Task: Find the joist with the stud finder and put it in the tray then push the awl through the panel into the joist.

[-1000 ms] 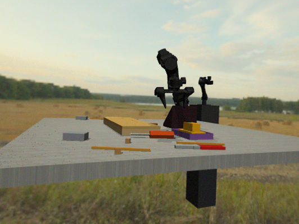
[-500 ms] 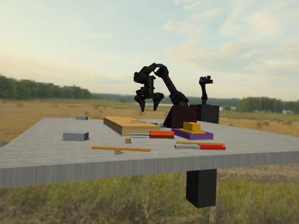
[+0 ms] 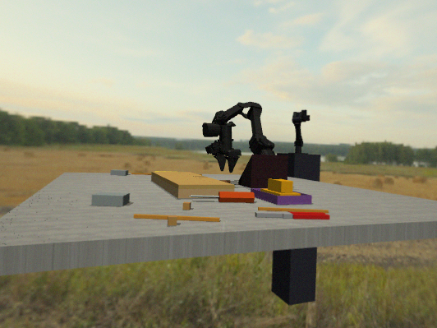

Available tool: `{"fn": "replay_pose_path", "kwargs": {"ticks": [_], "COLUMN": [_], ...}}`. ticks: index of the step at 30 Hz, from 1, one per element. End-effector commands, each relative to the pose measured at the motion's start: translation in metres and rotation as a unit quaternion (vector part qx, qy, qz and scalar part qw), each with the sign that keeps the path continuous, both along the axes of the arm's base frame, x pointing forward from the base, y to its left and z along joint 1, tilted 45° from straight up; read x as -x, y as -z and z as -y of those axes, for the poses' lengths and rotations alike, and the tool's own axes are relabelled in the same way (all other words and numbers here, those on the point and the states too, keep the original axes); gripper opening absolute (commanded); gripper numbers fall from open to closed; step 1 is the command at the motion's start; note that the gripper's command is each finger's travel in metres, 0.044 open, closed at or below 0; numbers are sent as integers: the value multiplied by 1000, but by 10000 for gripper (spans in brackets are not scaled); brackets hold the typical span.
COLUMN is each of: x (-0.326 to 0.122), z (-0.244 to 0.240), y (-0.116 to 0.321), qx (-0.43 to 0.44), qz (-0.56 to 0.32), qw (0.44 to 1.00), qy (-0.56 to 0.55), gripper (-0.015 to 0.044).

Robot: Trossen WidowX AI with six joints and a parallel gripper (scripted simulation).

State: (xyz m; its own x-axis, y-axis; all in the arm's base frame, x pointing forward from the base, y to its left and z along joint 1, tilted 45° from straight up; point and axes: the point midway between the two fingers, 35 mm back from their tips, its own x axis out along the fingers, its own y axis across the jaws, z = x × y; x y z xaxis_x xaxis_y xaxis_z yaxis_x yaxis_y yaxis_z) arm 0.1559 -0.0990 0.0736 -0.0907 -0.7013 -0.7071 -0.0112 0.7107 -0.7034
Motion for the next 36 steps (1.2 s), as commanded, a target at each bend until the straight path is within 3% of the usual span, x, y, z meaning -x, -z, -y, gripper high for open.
{"fn": "replay_pose_path", "kwargs": {"ticks": [1, 36], "x": [4, 9], "z": [2, 31], "y": [-1, 22], "qx": [3, 2], "qz": [4, 4], "qw": [1000, 1000], "qy": [4, 4], "gripper": [440, 440]}}
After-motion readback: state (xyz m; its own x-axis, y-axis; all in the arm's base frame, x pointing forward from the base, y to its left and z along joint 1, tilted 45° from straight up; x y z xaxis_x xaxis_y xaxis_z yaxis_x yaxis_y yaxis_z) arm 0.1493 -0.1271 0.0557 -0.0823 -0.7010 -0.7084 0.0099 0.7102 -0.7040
